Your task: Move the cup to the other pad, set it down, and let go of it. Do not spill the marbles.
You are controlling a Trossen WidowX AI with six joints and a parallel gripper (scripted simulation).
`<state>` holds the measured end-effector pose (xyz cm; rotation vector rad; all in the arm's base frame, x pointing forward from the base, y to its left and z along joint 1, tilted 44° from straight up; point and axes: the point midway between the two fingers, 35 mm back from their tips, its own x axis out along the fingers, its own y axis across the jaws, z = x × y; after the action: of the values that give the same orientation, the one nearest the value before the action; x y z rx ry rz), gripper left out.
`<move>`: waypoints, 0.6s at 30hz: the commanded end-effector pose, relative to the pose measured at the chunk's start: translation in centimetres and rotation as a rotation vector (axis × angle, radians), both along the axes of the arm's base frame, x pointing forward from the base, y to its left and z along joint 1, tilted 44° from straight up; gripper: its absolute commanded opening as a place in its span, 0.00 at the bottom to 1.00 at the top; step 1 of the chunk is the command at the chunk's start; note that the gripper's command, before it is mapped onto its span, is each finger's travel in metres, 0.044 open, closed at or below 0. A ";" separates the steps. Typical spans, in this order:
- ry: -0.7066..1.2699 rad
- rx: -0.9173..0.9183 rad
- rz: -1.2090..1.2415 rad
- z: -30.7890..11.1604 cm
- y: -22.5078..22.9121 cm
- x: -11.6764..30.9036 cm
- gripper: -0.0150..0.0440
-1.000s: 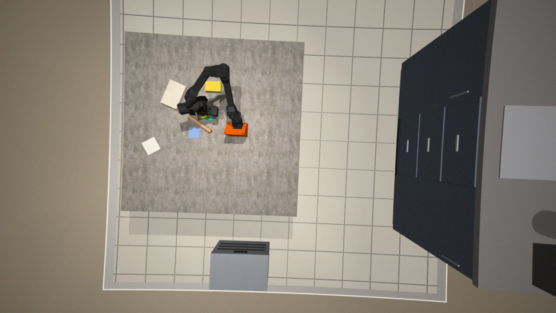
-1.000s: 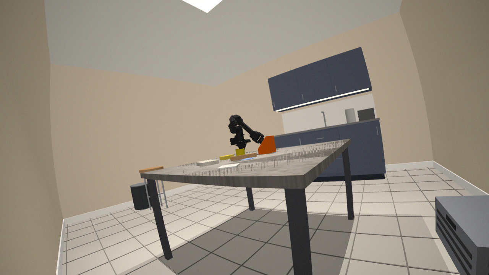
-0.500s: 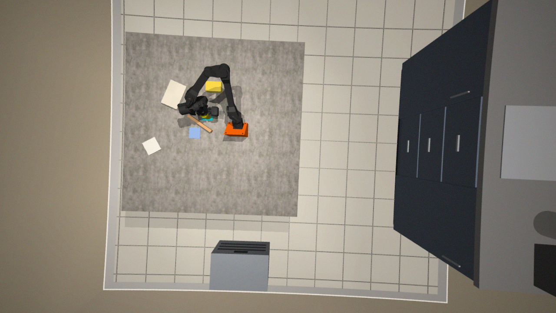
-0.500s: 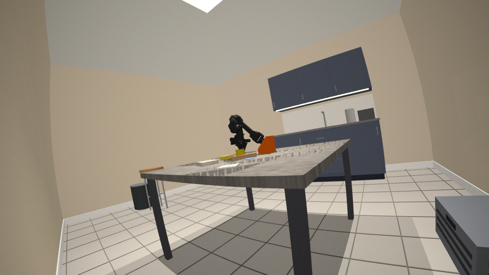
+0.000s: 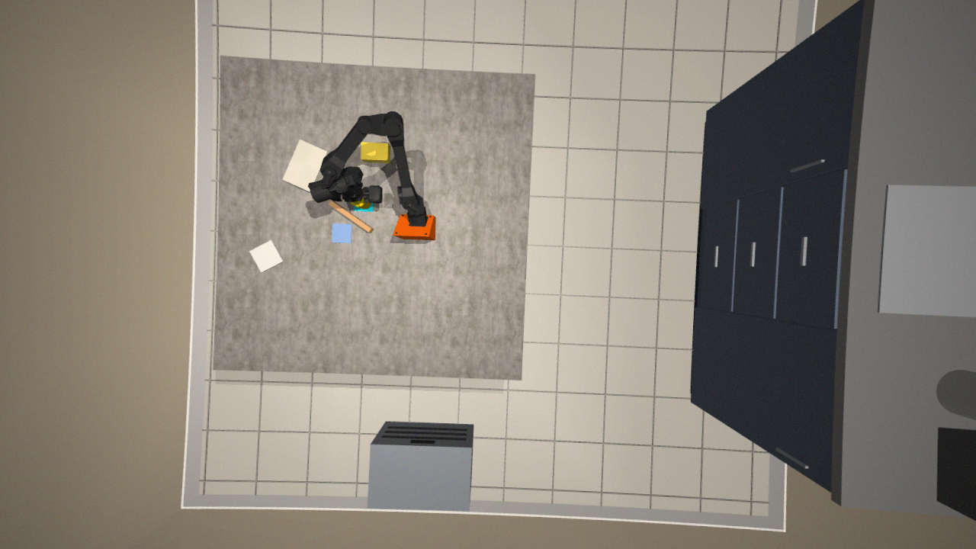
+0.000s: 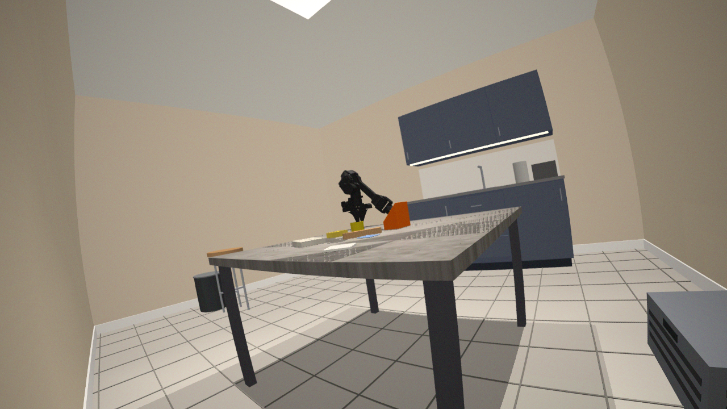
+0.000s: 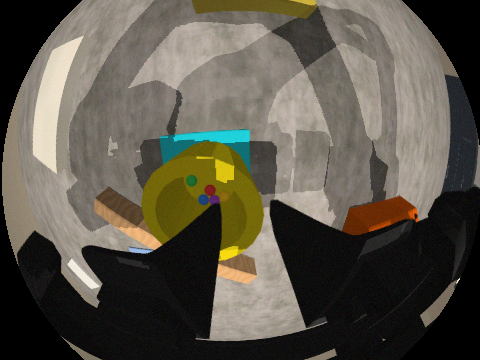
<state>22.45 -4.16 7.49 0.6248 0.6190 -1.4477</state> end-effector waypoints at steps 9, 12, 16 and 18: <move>-0.006 0.004 0.000 1.2 1.3 0.0 0.50; -0.006 0.004 0.000 1.5 1.6 0.0 0.50; -0.006 0.002 0.001 1.9 1.9 -0.1 0.50; -0.006 0.002 0.001 2.1 2.1 -0.1 0.50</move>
<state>22.32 -2.55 9.17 0.6210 0.6179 -1.4455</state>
